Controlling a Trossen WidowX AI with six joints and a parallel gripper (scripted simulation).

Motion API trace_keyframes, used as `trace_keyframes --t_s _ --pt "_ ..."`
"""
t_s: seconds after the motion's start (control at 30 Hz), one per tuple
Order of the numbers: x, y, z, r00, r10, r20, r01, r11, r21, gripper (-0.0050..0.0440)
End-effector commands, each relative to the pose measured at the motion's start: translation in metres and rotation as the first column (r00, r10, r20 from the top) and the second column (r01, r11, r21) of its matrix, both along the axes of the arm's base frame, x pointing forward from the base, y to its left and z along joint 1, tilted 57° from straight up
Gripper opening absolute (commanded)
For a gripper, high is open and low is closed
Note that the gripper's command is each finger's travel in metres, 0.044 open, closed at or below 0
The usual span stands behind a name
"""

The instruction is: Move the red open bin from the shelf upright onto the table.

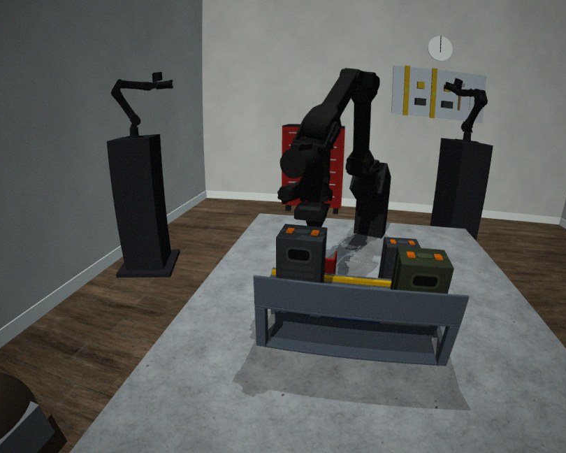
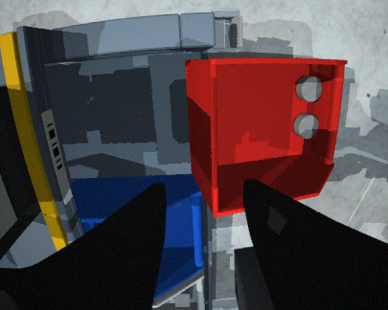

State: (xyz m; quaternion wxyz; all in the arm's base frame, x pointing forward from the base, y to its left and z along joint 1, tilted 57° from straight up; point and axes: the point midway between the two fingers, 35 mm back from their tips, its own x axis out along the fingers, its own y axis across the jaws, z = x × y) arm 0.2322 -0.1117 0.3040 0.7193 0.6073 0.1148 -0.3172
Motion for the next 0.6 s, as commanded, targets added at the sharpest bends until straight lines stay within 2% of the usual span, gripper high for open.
trace_keyframes --t_s 0.0,0.57 --pt "-0.0034 0.0018 0.0049 1.0 0.002 0.022 -0.002 1.0 -0.013 0.015" --pt "-0.0042 0.0017 0.0007 1.0 0.002 0.021 -0.002 1.0 -0.013 0.015"
